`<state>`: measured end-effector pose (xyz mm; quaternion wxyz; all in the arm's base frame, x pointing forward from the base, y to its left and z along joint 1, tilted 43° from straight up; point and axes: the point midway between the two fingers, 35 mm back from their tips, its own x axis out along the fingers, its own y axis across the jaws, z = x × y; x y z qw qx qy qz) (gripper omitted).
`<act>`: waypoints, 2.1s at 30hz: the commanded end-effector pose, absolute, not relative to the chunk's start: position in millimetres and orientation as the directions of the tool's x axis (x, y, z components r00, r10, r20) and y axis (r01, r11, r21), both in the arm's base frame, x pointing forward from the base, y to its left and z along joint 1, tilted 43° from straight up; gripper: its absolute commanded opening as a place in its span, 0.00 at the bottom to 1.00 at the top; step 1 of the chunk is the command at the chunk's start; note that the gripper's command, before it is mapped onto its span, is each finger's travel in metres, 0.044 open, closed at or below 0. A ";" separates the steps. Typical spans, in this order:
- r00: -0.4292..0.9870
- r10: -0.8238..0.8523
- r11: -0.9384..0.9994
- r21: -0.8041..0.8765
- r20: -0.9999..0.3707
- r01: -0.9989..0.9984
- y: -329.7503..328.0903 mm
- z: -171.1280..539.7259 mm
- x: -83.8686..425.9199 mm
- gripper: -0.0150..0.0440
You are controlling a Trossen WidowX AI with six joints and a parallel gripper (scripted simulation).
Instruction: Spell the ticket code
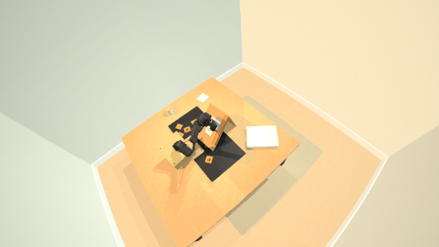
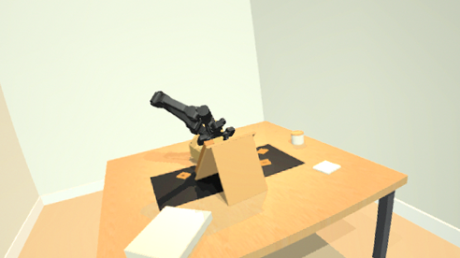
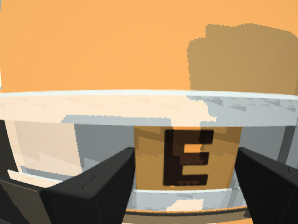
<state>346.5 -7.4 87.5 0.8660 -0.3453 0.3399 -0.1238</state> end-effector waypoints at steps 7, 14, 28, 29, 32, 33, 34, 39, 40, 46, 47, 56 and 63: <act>0.743 -0.445 0.731 -0.682 -0.500 -0.021 -12.8 95.5 347.1 0.25; 0.743 -0.446 0.731 -0.683 -0.500 -0.021 -16.5 99.0 347.1 0.25; 0.743 -0.446 0.730 -0.683 -0.499 -0.021 -23.8 105.9 347.3 0.25; 0.743 -0.446 0.730 -0.683 -0.499 -0.021 -24.2 106.3 347.3 0.25; 0.743 -0.446 0.730 -0.683 -0.499 -0.021 -24.6 106.6 347.3 0.25; 0.743 -0.446 0.730 -0.683 -0.499 -0.021 -24.6 106.6 347.3 0.25; 0.743 -0.446 0.730 -0.683 -0.499 -0.021 -24.6 106.6 347.3 0.25; 0.739 -0.450 0.731 -0.682 -0.501 -0.018 -24.7 104.5 347.0 0.39; 0.739 -0.450 0.731 -0.682 -0.501 -0.018 -24.7 104.5 347.0 0.43; 0.742 -0.447 0.730 -0.683 -0.500 -0.020 -23.7 105.8 345.3 0.70; 0.743 -0.446 0.730 -0.683 -0.500 -0.021 -23.0 106.7 344.1 0.74; 0.743 -0.446 0.730 -0.683 -0.500 -0.021 -19.7 111.1 338.7 0.75; 0.743 -0.446 0.730 -0.683 -0.500 -0.021 -17.6 114.2 335.0 0.75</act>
